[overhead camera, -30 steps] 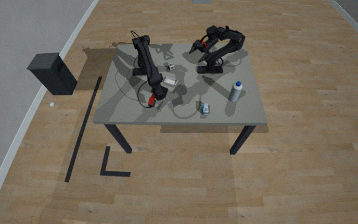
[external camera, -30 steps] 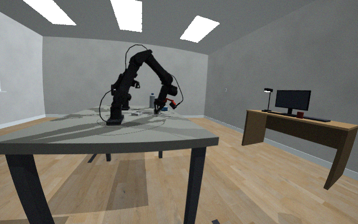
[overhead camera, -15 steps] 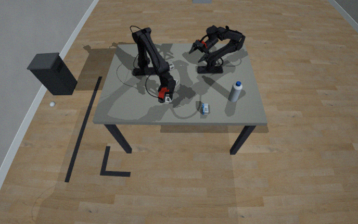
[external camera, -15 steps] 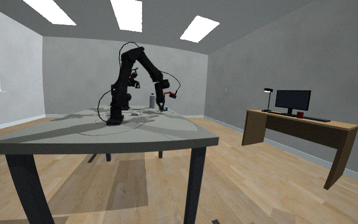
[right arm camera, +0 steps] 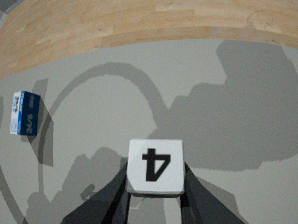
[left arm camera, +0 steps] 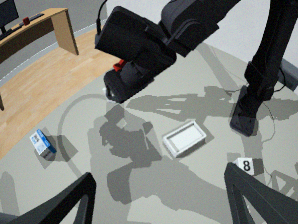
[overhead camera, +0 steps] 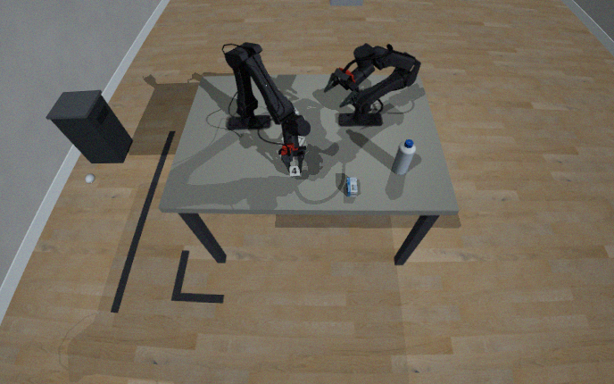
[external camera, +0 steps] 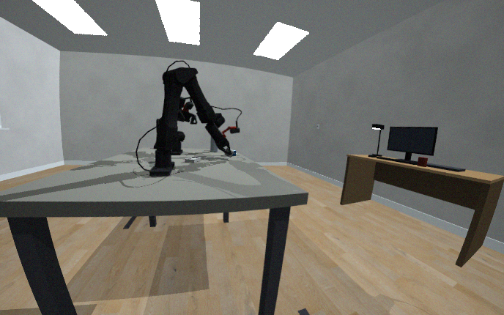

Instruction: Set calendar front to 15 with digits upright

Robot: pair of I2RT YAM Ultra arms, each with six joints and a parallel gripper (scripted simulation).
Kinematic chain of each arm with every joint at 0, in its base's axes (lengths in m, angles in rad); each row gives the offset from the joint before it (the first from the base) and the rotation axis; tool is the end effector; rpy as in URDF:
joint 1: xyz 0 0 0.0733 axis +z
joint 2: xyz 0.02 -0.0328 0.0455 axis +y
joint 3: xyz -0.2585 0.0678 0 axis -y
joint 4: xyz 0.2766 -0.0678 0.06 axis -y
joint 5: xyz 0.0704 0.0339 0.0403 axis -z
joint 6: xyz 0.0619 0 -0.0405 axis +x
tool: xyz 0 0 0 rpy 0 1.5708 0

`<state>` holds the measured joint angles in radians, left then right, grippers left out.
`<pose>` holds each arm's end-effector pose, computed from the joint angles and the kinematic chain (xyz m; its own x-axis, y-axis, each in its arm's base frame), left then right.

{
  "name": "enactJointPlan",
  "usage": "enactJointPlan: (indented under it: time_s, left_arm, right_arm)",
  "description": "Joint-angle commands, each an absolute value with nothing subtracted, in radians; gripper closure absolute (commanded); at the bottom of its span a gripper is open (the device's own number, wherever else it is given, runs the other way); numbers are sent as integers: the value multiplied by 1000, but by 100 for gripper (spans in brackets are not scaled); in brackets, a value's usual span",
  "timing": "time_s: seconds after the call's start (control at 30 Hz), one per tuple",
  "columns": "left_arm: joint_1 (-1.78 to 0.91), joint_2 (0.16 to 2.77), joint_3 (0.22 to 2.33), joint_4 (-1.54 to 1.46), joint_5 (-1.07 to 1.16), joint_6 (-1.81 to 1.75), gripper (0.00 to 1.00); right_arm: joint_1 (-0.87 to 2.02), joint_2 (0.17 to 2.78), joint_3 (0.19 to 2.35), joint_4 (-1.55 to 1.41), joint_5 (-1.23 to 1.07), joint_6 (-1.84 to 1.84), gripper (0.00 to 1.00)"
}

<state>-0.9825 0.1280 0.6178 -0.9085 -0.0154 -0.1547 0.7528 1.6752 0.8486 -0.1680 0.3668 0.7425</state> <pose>0.0573 -0.0823 0.2809 -0.3499 0.2469 -0.9037 0.7794 0.6119 -0.1346 0.2685 0.2226 0.1055 -0.7860 0.1285 -0.6048 0.0486 0.9880 0.1468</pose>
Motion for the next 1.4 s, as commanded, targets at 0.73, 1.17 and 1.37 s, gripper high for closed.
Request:
enactJointPlan:
  time_s: [0.73, 1.17, 1.37]
  left_arm:
    - [-972, 133, 624, -901, -9, -148, 0]
    - [-972, 133, 624, -901, -9, -148, 0]
    - [-972, 133, 624, -901, -9, -148, 0]
  right_arm:
    - [1065, 1613, 258, 555, 950, 705, 65]
    - [1046, 1610, 246, 583, 943, 680, 65]
    - [1052, 1639, 242, 607, 943, 687, 65]
